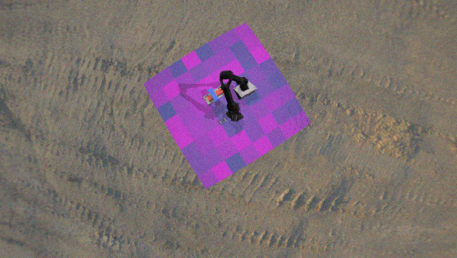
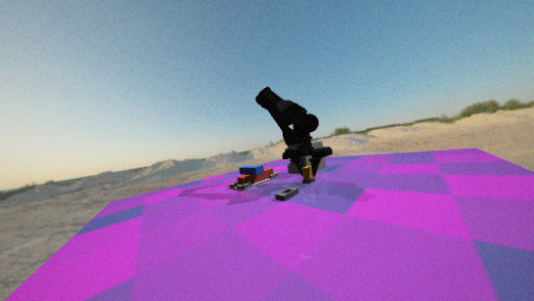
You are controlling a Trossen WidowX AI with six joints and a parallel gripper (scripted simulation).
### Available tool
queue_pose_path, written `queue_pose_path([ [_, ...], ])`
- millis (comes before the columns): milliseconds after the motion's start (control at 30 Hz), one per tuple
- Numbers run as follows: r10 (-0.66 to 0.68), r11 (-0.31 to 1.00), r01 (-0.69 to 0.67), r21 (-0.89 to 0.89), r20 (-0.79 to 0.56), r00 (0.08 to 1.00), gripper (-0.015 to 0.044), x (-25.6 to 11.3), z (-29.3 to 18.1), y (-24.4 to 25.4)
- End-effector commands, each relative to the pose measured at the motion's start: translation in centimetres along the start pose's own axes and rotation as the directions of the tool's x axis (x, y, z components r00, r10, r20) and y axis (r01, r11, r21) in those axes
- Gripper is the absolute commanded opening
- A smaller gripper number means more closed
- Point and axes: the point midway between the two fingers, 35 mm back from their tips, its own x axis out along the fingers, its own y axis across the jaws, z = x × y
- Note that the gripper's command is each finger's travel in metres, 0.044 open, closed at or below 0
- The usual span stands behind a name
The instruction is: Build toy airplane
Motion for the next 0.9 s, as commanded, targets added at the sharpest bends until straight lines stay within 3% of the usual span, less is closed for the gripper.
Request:
queue_pose_path([
  [0,-0.002,1.000,0.002,-0.003,0.004,1.000,0.0125,0.0,0.1,0.0],
  [100,-0.002,1.000,0.002,-0.003,0.004,1.000,0.0046,0.0,0.1,0.0],
  [333,-0.002,1.000,0.002,-0.003,0.004,1.000,0.0000,0.0,0.1,0.0],
  [867,0.042,0.999,-0.043,0.028,0.047,0.998,0.0000,-3.2,1.3,1.2],
])
